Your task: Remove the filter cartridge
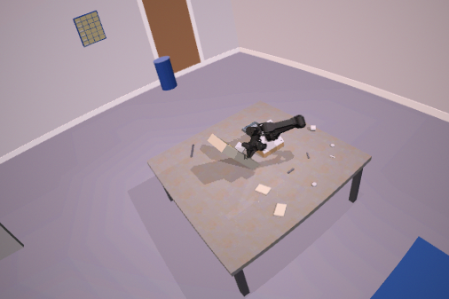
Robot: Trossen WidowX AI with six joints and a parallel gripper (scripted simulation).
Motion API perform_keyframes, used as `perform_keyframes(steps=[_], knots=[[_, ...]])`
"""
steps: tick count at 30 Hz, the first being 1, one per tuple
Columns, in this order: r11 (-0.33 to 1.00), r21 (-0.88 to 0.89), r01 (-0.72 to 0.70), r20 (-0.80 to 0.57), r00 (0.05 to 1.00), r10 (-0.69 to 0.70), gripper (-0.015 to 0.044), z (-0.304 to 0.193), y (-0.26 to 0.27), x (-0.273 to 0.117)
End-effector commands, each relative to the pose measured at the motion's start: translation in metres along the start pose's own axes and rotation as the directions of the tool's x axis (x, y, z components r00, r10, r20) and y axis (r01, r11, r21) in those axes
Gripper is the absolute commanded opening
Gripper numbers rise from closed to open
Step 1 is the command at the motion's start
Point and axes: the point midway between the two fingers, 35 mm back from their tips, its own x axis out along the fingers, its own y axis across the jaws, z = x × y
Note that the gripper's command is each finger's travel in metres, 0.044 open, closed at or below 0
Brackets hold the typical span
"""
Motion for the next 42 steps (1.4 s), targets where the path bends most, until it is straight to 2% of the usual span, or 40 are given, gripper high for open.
perform_keyframes(steps=[1,7,13,24,42], knots=[[0.974,0.201,0.106,-0.056,0.994,-0.097,0.0104,-0.045,-0.016,-0.026],[0.917,0.348,0.194,-0.099,0.981,-0.17,0.0104,-0.086,-0.021,-0.049],[0.77,0.553,0.318,-0.153,0.947,-0.281,0.0104,-0.151,-0.014,-0.088],[0.765,0.558,0.321,-0.155,0.946,-0.284,0.0104,-0.153,-0.014,-0.088],[0.768,0.556,0.318,-0.159,0.948,-0.277,0.0104,-0.159,-0.022,-0.061]])
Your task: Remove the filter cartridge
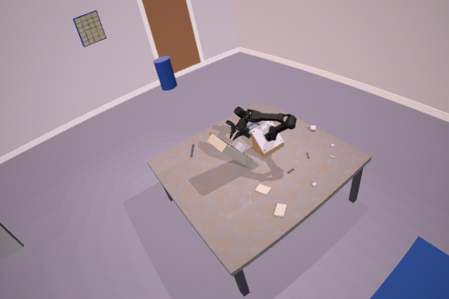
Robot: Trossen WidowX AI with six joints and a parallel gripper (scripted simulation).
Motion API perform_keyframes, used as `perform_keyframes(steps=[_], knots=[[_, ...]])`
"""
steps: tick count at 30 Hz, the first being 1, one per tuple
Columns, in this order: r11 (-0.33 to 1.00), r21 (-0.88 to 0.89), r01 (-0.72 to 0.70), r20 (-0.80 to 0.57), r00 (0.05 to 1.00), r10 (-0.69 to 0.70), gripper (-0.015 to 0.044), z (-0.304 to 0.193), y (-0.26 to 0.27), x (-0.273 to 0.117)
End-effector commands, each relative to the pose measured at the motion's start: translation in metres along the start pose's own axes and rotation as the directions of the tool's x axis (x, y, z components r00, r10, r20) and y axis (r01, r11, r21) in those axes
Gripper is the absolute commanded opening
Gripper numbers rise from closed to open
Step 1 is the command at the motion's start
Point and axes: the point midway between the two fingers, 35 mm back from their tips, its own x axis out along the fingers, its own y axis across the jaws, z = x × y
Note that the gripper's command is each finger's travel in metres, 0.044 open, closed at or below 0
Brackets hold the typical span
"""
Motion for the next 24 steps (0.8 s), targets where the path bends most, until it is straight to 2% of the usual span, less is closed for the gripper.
perform_keyframes(steps=[1,24], knots=[[1.0,0.017,-0.006,-0.006,1.0,0.007,0.0104,-0.004,0.002,0.009],[1.0,0.018,-0.001,0.003,1.0,0.001,0.0104,-0.003,0.005,0.033]])
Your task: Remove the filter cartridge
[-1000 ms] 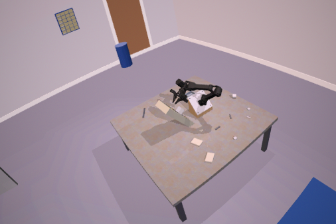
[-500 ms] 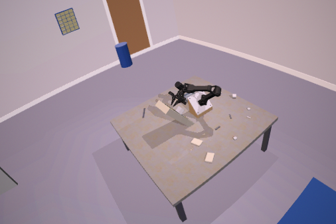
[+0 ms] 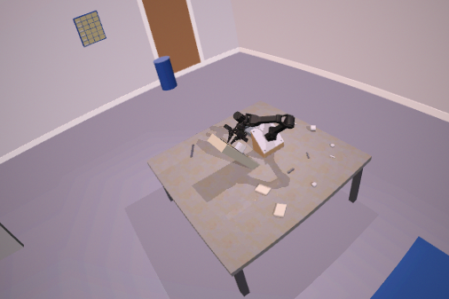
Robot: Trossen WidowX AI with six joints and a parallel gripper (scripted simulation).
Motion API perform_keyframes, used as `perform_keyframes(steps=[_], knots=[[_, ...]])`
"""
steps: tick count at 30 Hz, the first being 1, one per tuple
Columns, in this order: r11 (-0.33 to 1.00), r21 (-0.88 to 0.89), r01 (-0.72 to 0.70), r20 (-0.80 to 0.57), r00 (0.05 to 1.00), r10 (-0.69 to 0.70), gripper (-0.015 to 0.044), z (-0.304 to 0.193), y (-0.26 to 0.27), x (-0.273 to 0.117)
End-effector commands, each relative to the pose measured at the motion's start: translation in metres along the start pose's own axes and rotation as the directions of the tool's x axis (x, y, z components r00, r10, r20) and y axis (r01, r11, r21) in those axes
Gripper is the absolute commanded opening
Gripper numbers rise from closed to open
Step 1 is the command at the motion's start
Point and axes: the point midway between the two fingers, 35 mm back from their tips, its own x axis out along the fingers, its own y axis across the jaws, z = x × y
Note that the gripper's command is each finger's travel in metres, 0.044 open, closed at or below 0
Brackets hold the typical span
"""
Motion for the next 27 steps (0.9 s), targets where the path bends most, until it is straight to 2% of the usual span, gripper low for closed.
perform_keyframes(steps=[1,27], knots=[[1.0,0.014,-0.003,-0.007,1.0,0.003,0.0104,-0.005,0.0023,0.0017],[1.0,0.014,-0.003,-0.007,1.0,0.003,0.0104,-0.0042,0.0012,0.0017]])
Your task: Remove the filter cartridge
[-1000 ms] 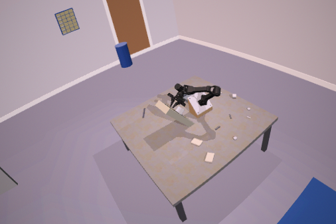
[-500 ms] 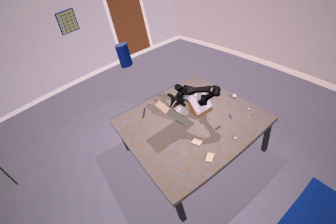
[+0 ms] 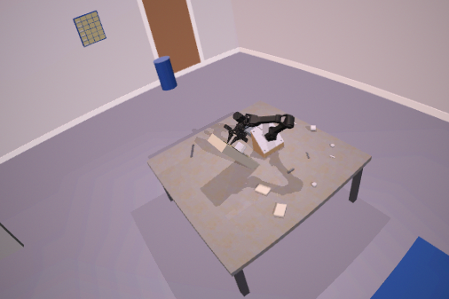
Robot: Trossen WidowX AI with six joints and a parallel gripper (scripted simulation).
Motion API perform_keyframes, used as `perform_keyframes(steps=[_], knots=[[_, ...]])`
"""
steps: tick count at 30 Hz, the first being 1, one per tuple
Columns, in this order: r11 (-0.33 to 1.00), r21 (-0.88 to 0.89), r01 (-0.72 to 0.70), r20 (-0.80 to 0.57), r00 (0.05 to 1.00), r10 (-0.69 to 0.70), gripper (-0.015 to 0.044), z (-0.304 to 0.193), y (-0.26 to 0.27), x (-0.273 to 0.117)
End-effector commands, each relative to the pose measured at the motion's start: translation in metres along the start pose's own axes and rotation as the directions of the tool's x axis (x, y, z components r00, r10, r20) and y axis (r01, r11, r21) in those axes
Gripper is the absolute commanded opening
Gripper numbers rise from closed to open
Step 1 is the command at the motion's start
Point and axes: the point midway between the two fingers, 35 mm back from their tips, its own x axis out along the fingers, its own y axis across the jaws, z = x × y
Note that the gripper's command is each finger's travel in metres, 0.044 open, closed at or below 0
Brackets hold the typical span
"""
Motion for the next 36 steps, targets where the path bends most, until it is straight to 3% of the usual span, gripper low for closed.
perform_keyframes(steps=[1,36], knots=[[1.0,0.007,0.0,-0.005,1.0,0.0,0.0104,-0.001,-0.0002,0.0004],[1.0,0.007,0.001,-0.005,1.0,-0.001,0.0104,-0.0013,0.0,0.0033]])
